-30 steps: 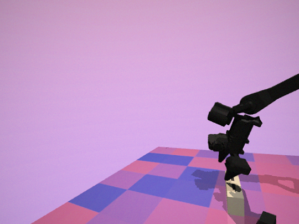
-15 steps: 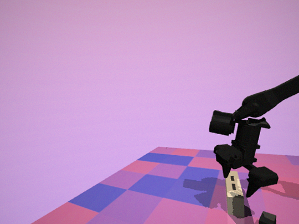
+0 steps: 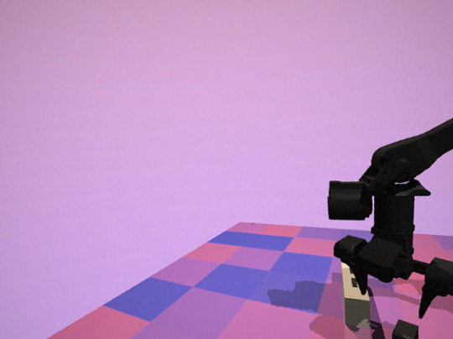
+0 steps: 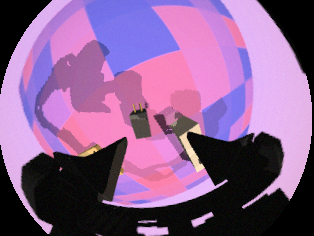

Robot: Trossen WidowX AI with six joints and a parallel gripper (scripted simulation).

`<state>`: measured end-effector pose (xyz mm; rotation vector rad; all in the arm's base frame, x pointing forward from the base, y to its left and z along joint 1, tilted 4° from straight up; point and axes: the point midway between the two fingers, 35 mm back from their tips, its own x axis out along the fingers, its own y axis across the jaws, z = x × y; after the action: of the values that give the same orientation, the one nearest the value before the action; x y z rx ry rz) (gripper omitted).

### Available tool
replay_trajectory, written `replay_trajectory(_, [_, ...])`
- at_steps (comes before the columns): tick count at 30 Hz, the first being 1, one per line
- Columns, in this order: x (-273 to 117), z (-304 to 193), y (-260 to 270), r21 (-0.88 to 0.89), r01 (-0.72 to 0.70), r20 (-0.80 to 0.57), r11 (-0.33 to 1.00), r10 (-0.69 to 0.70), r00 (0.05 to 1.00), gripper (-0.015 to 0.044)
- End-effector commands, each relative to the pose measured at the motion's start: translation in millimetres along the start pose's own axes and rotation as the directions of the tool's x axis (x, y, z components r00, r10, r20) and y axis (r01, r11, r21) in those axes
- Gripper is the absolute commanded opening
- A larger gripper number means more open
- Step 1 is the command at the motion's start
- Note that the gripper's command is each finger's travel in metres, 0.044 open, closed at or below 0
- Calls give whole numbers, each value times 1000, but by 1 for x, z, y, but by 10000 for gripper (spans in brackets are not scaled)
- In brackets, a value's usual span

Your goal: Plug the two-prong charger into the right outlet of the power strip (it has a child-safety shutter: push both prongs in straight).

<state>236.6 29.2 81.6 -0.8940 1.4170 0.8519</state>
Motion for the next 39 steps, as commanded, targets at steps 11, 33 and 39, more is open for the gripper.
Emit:
replay_trajectory(11, [4,3,23,-120,-52,-19,991,50,999,440])
replay_trajectory(33, [34,6,24,-120,-52,-19,991,50,999,440])
replay_trajectory(39, [44,6,25,-120,-52,-19,991,50,999,440])
